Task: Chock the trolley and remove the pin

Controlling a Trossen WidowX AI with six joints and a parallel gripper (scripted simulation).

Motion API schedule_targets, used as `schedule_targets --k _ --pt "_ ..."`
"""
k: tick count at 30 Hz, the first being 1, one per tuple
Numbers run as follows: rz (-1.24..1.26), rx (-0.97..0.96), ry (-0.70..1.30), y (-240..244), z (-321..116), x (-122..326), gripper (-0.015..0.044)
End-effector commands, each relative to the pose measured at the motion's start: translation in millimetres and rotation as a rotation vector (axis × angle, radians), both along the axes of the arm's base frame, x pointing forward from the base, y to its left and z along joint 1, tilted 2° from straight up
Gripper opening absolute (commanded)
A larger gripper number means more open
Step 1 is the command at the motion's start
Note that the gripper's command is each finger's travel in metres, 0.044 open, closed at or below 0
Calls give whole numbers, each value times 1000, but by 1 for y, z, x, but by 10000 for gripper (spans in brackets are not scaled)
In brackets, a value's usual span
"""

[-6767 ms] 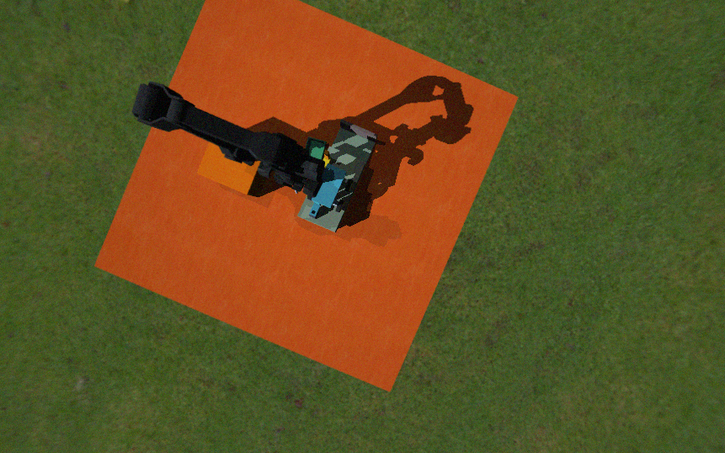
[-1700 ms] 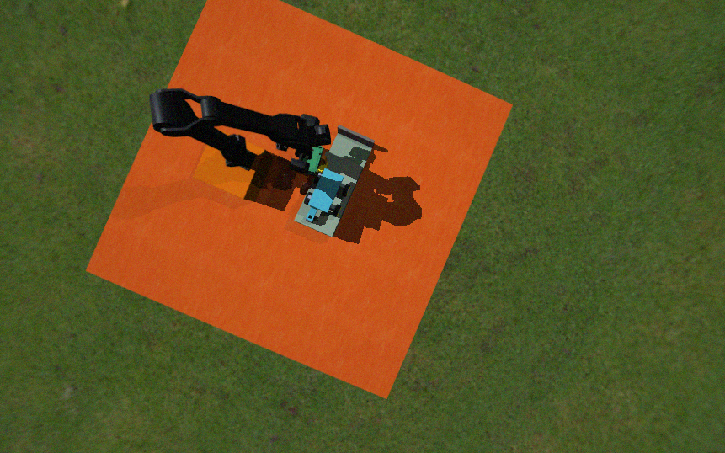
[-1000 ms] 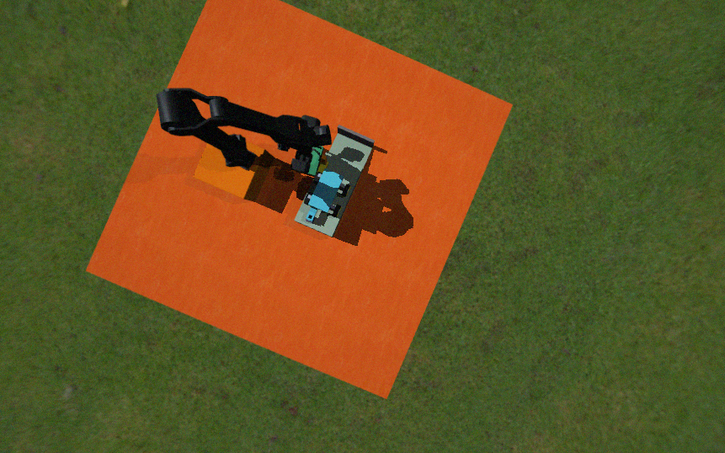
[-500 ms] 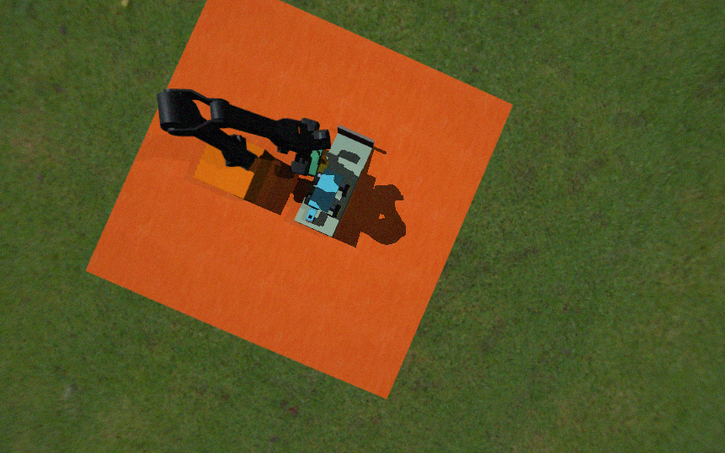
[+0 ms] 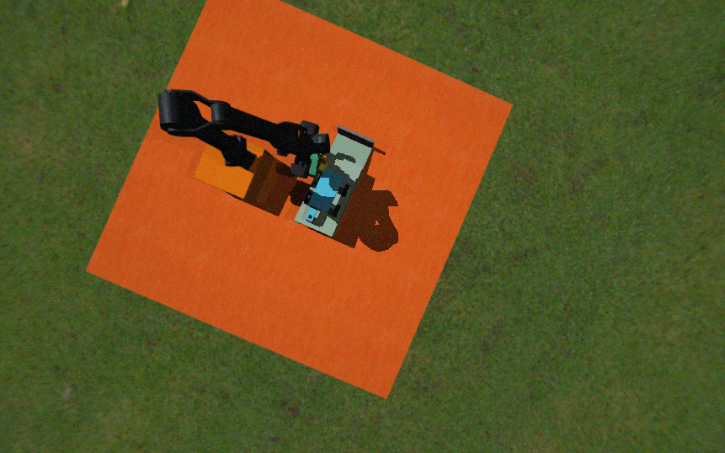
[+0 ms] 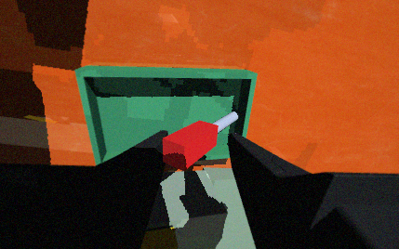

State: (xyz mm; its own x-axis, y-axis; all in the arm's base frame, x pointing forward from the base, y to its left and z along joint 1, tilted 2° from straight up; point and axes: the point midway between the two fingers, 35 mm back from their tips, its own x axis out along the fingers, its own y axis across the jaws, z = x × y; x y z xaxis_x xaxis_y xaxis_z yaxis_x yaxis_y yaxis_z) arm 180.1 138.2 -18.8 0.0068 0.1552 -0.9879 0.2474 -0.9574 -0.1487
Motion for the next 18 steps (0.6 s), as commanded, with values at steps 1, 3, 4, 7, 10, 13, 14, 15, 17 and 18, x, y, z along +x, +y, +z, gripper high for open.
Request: schedule_targets --k 1,3,4,7,10,13,14,15,17,18 --pt "3 3 1 -3 -2 1 190" --pt "3 3 1 -4 -2 1 190" --pt "3 3 1 -4 -3 1 190" --pt "3 2 1 -5 -3 2 190" --pt "3 2 1 -7 -4 2 190" --pt "3 2 1 -8 -5 2 190" --pt "3 2 1 -9 -6 3 190" --pt "3 2 1 -9 -6 3 190" --pt "3 2 1 -10 -6 3 190" --pt "3 2 1 -11 -7 3 190"
